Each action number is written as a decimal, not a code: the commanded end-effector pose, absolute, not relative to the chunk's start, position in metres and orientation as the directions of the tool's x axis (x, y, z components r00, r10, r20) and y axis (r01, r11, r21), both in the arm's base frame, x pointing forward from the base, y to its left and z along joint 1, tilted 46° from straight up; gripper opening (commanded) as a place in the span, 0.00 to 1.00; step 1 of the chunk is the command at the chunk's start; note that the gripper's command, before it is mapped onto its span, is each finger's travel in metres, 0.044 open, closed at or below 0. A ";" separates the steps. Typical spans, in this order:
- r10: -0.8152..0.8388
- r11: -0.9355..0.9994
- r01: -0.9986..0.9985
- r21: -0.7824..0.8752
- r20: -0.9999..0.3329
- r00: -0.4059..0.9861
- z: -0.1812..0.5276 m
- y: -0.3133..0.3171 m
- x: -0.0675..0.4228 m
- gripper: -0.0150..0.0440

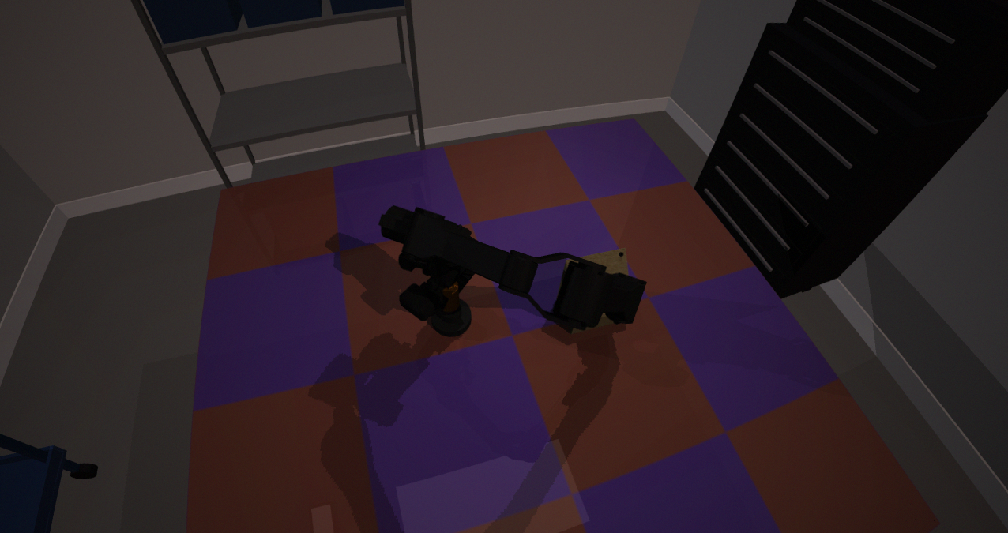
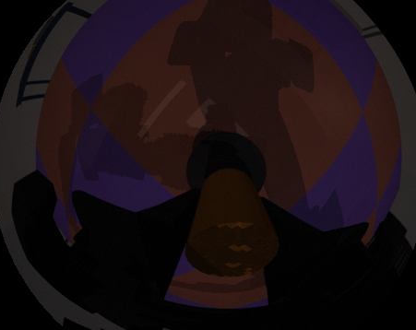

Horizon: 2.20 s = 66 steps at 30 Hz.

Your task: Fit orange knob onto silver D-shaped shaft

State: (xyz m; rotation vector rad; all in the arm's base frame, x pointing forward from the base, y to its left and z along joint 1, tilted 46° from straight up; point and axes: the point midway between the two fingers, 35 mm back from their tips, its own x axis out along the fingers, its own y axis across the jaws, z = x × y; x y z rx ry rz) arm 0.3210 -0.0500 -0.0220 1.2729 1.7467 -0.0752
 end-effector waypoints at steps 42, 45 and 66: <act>0.715 0.565 0.601 0.565 -0.699 -0.014 -0.024 -0.048 0.322 0.25; 0.715 0.565 0.601 0.565 -0.699 -0.014 -0.024 -0.048 0.322 0.25; 0.715 0.638 0.422 0.644 -0.699 -0.014 -0.023 -0.048 0.321 0.25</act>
